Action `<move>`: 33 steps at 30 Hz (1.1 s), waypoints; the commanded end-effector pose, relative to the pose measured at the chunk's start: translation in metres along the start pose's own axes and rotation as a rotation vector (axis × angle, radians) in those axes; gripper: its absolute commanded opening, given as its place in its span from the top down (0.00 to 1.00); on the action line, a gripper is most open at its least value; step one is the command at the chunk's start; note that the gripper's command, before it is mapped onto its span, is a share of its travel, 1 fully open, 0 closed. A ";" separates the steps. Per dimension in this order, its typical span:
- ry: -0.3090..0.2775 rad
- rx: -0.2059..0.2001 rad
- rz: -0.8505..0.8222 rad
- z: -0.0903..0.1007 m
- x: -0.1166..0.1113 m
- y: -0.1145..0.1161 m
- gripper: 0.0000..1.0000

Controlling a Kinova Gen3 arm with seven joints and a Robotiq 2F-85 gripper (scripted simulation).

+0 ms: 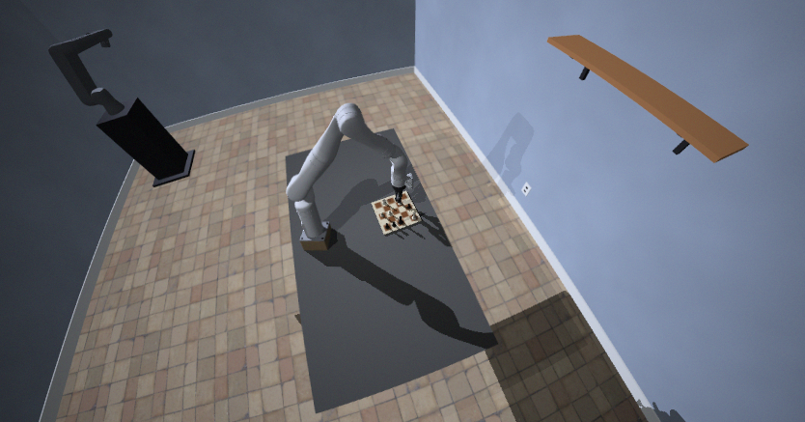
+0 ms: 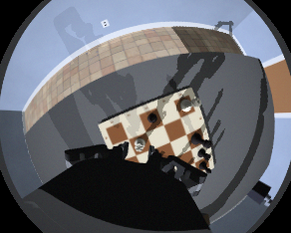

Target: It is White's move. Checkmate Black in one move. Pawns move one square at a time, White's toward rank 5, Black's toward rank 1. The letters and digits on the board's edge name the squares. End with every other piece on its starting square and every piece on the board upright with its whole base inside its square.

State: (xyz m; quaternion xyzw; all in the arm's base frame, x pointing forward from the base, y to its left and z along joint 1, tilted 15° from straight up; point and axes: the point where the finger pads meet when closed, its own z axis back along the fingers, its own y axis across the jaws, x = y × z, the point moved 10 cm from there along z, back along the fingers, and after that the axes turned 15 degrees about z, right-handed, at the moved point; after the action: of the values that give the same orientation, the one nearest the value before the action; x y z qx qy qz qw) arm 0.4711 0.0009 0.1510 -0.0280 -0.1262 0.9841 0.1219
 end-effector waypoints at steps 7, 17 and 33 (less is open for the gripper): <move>0.002 0.000 0.000 0.001 0.000 0.000 0.63; 0.002 0.000 0.000 0.001 0.000 0.000 0.63; 0.002 0.000 0.000 -0.006 0.000 0.000 0.63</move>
State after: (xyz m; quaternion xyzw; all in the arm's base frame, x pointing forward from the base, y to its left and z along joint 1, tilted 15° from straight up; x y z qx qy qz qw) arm 0.4722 0.0011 0.1478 -0.0301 -0.1258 0.9840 0.1226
